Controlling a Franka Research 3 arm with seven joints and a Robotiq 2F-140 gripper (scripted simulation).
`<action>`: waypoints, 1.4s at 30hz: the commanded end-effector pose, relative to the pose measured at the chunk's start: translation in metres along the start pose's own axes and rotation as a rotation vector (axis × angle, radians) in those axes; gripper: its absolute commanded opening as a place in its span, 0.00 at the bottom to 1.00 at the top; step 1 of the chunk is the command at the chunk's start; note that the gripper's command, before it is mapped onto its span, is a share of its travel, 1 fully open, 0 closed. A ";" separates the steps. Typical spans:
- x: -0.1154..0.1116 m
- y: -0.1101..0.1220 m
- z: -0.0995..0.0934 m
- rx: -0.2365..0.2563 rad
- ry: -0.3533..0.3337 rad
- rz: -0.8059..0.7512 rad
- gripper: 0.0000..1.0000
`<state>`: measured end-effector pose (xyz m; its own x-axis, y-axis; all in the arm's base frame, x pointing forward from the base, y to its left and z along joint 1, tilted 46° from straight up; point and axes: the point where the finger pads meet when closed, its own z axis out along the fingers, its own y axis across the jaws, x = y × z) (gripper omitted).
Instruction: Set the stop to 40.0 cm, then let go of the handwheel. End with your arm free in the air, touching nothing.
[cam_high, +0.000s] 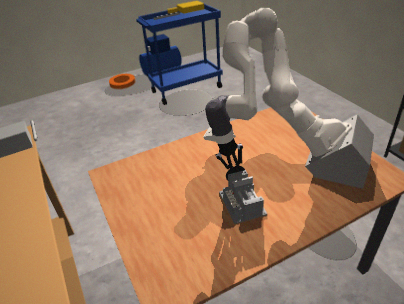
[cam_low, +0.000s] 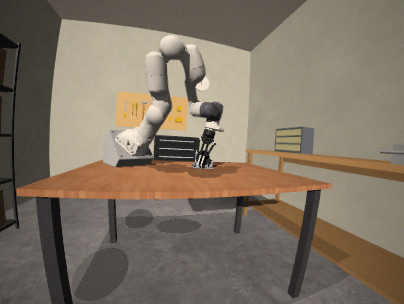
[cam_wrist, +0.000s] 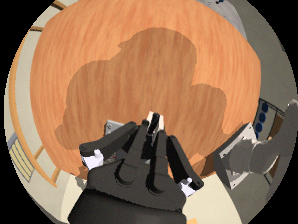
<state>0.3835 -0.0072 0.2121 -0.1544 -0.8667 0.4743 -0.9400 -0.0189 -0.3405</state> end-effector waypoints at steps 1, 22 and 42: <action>0.000 0.008 0.001 -0.013 0.004 0.003 0.04; 0.000 0.022 -0.012 -0.013 0.004 0.003 0.04; 0.000 0.027 -0.026 -0.013 0.004 0.003 0.04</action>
<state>0.3553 0.0048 0.2245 -0.1612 -0.8659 0.4736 -0.9394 -0.0125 -0.3426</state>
